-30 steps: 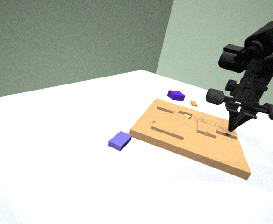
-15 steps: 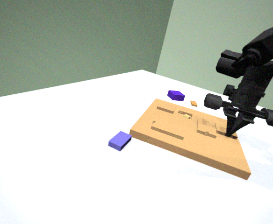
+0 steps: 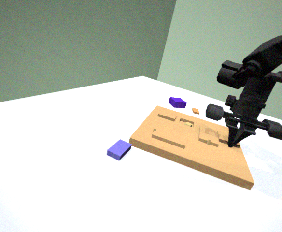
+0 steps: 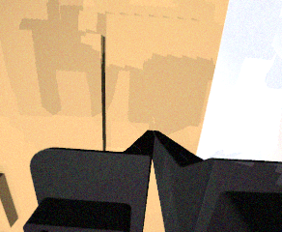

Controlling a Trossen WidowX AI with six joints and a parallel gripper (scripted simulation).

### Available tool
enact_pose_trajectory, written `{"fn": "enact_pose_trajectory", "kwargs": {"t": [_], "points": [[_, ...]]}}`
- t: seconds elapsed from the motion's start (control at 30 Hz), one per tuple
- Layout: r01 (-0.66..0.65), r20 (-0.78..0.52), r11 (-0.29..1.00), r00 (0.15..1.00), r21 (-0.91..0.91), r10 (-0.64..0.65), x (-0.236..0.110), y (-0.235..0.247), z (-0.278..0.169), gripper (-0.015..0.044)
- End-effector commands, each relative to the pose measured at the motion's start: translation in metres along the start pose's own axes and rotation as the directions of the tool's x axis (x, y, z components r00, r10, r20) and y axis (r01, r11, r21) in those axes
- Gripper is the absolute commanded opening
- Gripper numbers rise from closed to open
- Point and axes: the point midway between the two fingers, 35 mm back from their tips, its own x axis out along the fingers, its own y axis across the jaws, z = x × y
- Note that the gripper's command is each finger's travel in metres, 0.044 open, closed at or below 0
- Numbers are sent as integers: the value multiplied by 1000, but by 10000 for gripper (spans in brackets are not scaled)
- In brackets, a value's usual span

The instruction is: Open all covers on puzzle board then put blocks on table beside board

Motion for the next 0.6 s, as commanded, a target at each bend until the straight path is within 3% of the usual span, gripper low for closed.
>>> {"fn": "enact_pose_trajectory", "kwargs": {"t": [0.0,0.57], "points": [[-6,2,1000,1000,-4,6,-1,2,4,0],[-6,5,1000,1000,-3,6,-1,4,20,0]]}}
